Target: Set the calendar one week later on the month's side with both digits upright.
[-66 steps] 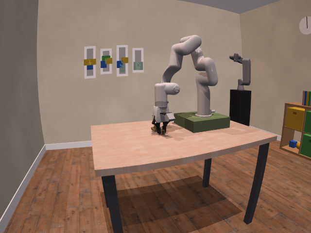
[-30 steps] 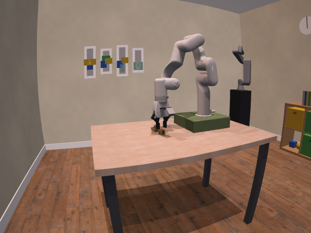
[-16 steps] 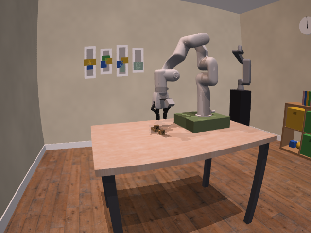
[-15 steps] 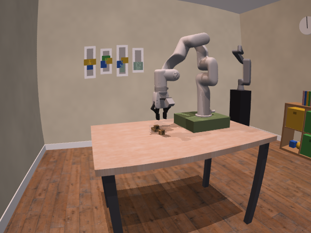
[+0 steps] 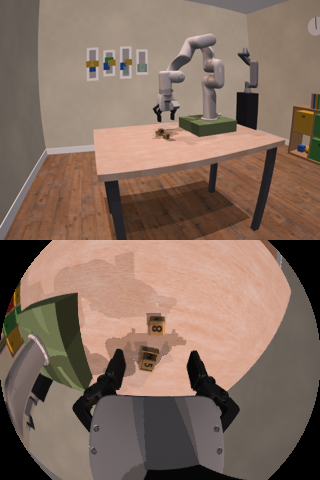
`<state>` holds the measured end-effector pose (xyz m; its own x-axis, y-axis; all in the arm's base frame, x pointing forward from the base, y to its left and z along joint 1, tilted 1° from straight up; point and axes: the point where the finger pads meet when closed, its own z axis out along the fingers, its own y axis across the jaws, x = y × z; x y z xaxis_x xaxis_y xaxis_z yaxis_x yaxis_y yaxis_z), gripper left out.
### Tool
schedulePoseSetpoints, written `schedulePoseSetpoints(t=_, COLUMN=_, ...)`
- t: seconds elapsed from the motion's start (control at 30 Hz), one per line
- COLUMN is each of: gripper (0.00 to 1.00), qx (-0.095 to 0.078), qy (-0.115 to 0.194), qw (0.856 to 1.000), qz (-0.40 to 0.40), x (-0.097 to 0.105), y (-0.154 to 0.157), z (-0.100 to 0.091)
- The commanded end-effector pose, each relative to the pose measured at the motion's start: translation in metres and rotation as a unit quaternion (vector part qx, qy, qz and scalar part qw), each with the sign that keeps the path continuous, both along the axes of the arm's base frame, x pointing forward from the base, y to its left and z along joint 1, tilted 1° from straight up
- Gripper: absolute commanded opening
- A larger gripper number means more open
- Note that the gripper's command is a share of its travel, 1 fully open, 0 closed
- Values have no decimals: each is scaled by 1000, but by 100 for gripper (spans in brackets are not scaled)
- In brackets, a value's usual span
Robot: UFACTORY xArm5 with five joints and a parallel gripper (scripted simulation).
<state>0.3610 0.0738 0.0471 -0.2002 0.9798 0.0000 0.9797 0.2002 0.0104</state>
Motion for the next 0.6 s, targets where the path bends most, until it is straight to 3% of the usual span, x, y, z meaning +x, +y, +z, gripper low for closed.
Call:
schedulePoseSetpoints(t=0.0, gripper=100, qx=0, qy=-2, qw=1000, qz=0, x=1, y=0, z=1)
schedulePoseSetpoints(t=0.37, gripper=100, qx=0, qy=-2, qw=1000, qz=10, x=1, y=0, z=1)
schedulePoseSetpoints(t=0.57, gripper=100, qx=-1, qy=-2, qw=994, qz=113, x=1, y=0, z=-1)
